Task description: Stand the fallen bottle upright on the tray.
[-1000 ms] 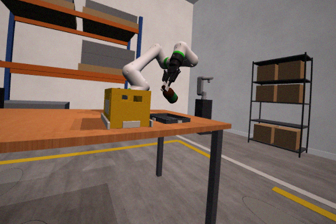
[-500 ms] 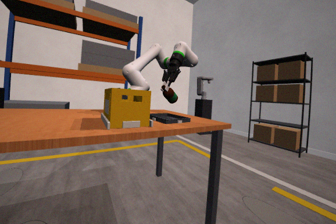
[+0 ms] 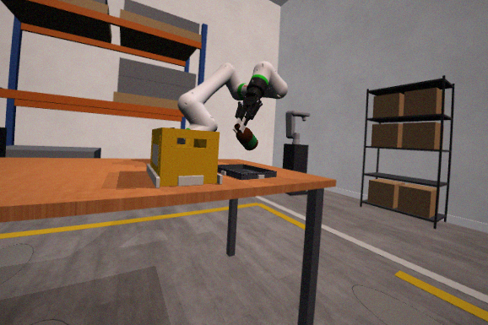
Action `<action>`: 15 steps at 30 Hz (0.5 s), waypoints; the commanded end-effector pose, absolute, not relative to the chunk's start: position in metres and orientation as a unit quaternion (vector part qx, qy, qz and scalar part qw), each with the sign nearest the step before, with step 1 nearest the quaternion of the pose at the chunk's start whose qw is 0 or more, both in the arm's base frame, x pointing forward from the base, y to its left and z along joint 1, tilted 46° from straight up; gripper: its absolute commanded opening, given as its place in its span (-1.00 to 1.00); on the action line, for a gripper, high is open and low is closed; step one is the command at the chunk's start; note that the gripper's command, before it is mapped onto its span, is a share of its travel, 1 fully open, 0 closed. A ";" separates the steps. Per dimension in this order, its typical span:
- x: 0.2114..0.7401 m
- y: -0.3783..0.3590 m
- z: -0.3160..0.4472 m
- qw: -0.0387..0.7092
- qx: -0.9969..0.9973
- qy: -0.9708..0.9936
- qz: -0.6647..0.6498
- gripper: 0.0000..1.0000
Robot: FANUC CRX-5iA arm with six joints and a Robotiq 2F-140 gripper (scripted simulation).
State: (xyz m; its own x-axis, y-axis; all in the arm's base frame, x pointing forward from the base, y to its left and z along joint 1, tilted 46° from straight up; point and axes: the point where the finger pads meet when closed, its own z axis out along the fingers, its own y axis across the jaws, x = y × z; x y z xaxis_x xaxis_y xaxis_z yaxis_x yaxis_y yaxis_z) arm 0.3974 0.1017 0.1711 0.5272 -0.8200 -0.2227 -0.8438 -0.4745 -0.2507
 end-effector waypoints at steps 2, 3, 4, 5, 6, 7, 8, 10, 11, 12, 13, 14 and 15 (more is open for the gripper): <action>0.397 0.101 0.171 0.159 -0.858 0.488 0.026 -1.00; 0.396 0.101 0.171 0.157 -0.858 0.488 0.024 -1.00; 0.396 0.101 0.171 0.157 -0.858 0.488 0.024 -1.00; 0.396 0.101 0.171 0.157 -0.858 0.488 0.024 -1.00; 0.396 0.101 0.170 0.155 -0.858 0.489 0.021 -1.00; 0.396 0.101 0.170 0.153 -0.858 0.490 0.018 -1.00; 0.396 0.101 0.170 0.151 -0.858 0.490 0.015 -1.00; 0.396 0.101 0.170 0.147 -0.858 0.491 0.009 -1.00; 0.396 0.101 0.170 0.145 -0.858 0.492 0.006 -1.00; 0.396 0.102 0.171 0.143 -0.858 0.493 0.003 -1.00; 0.396 0.102 0.171 0.142 -0.858 0.493 0.000 -1.00; 0.396 0.102 0.171 0.140 -0.858 0.493 -0.003 -1.00; 0.396 0.102 0.171 0.139 -0.858 0.494 -0.007 -1.00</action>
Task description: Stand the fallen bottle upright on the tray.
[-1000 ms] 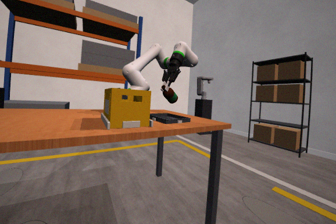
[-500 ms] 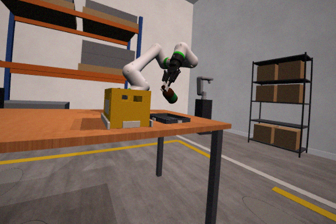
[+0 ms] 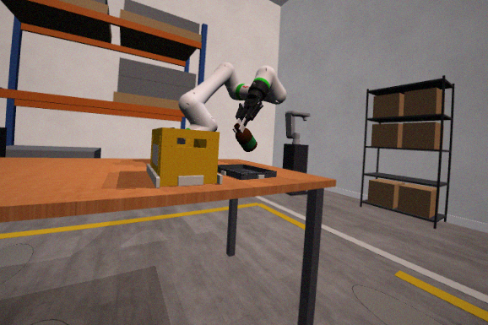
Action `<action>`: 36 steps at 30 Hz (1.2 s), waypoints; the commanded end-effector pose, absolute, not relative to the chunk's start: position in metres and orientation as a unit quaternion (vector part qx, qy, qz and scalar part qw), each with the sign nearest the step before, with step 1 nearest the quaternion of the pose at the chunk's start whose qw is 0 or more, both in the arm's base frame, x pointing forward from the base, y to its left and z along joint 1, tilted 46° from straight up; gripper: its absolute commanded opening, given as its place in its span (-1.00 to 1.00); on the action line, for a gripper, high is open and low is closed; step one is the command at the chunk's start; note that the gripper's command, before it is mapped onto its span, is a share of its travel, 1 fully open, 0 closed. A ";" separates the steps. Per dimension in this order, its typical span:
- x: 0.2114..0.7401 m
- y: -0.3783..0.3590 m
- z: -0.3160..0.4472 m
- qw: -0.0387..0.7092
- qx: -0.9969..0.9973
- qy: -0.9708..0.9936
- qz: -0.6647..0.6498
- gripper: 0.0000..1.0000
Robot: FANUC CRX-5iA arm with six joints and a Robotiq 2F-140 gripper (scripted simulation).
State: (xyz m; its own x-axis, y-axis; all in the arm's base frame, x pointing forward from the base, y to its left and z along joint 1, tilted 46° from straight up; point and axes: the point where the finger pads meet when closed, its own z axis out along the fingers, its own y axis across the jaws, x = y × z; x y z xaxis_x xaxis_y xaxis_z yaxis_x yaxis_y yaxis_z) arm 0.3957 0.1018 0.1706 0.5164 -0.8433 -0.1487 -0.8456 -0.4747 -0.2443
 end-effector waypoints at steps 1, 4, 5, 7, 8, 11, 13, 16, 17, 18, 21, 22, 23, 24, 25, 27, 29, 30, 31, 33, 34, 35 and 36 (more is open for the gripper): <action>0.396 0.102 0.171 0.138 -0.858 0.494 -0.010 -1.00; 0.396 0.103 0.172 0.135 -0.858 0.495 -0.018 -1.00; 0.396 0.103 0.172 0.134 -0.858 0.495 -0.020 -1.00; 0.396 0.103 0.172 0.134 -0.858 0.495 -0.020 -1.00; 0.396 0.103 0.172 0.133 -0.858 0.496 -0.022 -1.00; 0.397 0.104 0.173 0.132 -0.858 0.496 -0.027 -1.00; 0.397 0.104 0.173 0.131 -0.858 0.496 -0.030 -1.00; 0.397 0.104 0.173 0.130 -0.858 0.496 -0.032 -1.00; 0.397 0.104 0.173 0.130 -0.858 0.496 -0.032 -1.00; 0.397 0.104 0.173 0.130 -0.858 0.496 -0.032 -1.00; 0.397 0.104 0.173 0.130 -0.858 0.496 -0.032 -1.00; 0.397 0.104 0.173 0.130 -0.858 0.496 -0.032 -1.00; 0.397 0.104 0.173 0.130 -0.858 0.496 -0.032 -1.00; 0.397 0.104 0.173 0.130 -0.858 0.496 -0.032 -1.00; 0.397 0.104 0.173 0.130 -0.858 0.496 -0.032 -1.00; 0.397 0.104 0.173 0.130 -0.858 0.496 -0.032 -1.00; 0.397 0.104 0.173 0.130 -0.858 0.496 -0.032 -1.00; 0.397 0.104 0.173 0.130 -0.858 0.496 -0.032 -1.00; 0.397 0.104 0.173 0.130 -0.858 0.496 -0.032 -1.00; 0.397 0.104 0.173 0.130 -0.858 0.496 -0.032 -1.00; 0.397 0.104 0.173 0.130 -0.858 0.496 -0.032 -1.00; 0.397 0.104 0.173 0.130 -0.858 0.496 -0.032 -1.00; 0.397 0.104 0.173 0.130 -0.858 0.496 -0.032 -1.00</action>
